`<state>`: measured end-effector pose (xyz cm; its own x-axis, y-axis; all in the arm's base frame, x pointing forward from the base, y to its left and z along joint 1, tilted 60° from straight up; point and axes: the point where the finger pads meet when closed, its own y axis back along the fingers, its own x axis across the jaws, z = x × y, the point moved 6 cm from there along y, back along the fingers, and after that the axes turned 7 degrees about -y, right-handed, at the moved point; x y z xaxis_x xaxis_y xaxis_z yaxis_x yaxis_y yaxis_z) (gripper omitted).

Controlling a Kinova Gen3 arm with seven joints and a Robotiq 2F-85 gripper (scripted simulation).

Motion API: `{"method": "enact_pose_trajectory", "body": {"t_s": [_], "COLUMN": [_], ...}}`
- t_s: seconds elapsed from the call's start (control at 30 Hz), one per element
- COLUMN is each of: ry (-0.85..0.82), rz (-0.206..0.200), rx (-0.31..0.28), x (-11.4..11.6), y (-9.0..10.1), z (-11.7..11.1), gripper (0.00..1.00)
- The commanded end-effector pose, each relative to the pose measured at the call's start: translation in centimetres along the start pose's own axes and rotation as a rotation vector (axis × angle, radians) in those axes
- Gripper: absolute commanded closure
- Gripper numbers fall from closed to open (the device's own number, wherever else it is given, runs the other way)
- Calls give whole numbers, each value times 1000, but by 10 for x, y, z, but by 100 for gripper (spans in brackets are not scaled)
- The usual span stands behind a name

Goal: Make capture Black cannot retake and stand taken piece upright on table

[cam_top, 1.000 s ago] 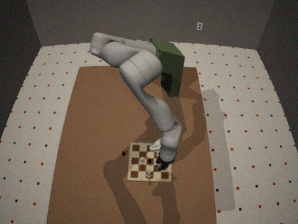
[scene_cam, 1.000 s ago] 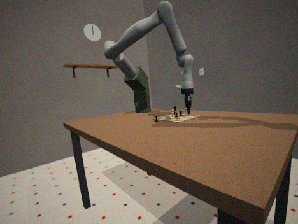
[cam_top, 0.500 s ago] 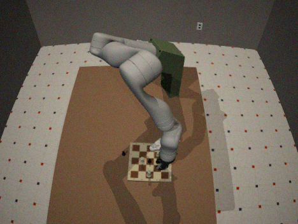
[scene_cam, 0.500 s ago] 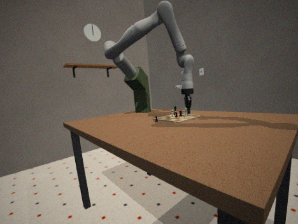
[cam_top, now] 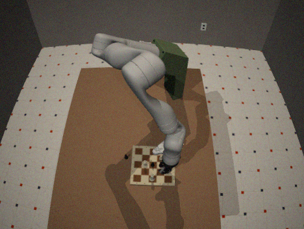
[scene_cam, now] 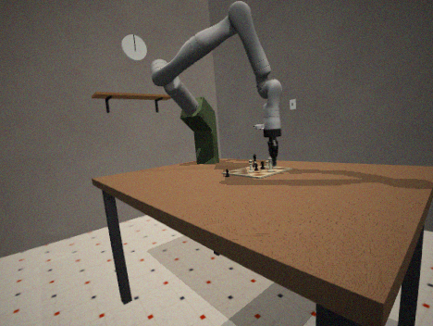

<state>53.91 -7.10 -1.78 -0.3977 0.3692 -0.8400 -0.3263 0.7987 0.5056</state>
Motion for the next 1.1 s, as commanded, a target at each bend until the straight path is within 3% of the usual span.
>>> {"method": "enact_pose_trajectory", "body": {"t_s": [0.0, 0.03, 0.2, 0.23, 0.3, 0.33, 0.77, 1.07], "ry": [-3, -3, -3, -3, -3, -3, -3, -4], "rz": [-1, -1, -1, -1, -1, -1, -1, -1], "rx": [-7, -7, -7, -7, -7, -7, -6, -4], "x": [-1, -1, -1, -1, -1, -1, -1, -1], "y": [-1, -1, -1, -1, -1, -1, 0, 18], "z": [3, 3, 3, 3, 3, 3, 2, 1], "gripper": [93, 85, 78, 71, 71, 63, 63, 63]}}
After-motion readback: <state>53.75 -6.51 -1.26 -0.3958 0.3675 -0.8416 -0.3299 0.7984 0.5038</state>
